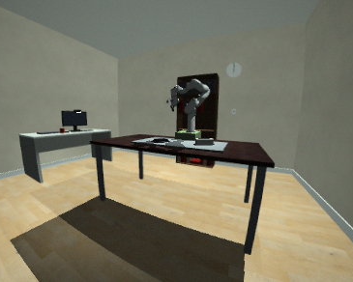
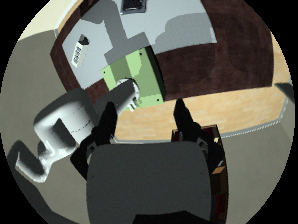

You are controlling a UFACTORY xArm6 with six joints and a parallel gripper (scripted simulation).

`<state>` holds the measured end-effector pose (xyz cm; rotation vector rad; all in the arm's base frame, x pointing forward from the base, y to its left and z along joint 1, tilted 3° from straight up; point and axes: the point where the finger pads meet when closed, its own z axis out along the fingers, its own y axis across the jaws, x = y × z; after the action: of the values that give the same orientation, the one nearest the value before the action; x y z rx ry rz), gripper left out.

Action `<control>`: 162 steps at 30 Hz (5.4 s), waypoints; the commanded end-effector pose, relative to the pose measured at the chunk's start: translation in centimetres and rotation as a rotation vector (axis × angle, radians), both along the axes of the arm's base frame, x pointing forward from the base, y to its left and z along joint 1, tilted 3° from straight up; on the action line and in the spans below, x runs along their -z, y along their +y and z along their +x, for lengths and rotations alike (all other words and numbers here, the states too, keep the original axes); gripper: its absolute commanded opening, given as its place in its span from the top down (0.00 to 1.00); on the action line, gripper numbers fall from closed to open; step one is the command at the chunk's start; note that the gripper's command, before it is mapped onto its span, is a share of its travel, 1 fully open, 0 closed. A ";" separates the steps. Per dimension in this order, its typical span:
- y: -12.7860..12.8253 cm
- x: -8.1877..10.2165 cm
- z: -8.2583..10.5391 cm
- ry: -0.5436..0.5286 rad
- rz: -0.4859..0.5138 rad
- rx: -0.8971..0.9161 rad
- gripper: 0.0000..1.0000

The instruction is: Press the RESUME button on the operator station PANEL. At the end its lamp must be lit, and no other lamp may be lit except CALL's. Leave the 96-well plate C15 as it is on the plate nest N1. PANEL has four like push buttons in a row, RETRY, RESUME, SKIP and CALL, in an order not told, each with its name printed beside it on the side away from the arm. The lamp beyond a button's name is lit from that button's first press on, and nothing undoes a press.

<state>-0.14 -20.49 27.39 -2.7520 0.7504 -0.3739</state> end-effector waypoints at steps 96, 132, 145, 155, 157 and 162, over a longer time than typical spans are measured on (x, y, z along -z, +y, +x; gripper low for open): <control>1.9 9.8 27.5 0.290 -0.127 -0.413 1.00; 12.8 13.6 35.8 0.283 -0.233 -0.567 1.00; 17.5 14.9 37.6 0.264 -0.268 -0.628 1.00; 21.1 15.8 38.4 0.250 -0.287 -0.665 1.00; 22.0 16.1 38.5 0.250 -0.287 -0.666 1.00; 24.2 16.6 38.8 0.235 -0.302 -0.699 1.00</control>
<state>38.31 2.19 11.04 -3.1330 -0.2289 0.0118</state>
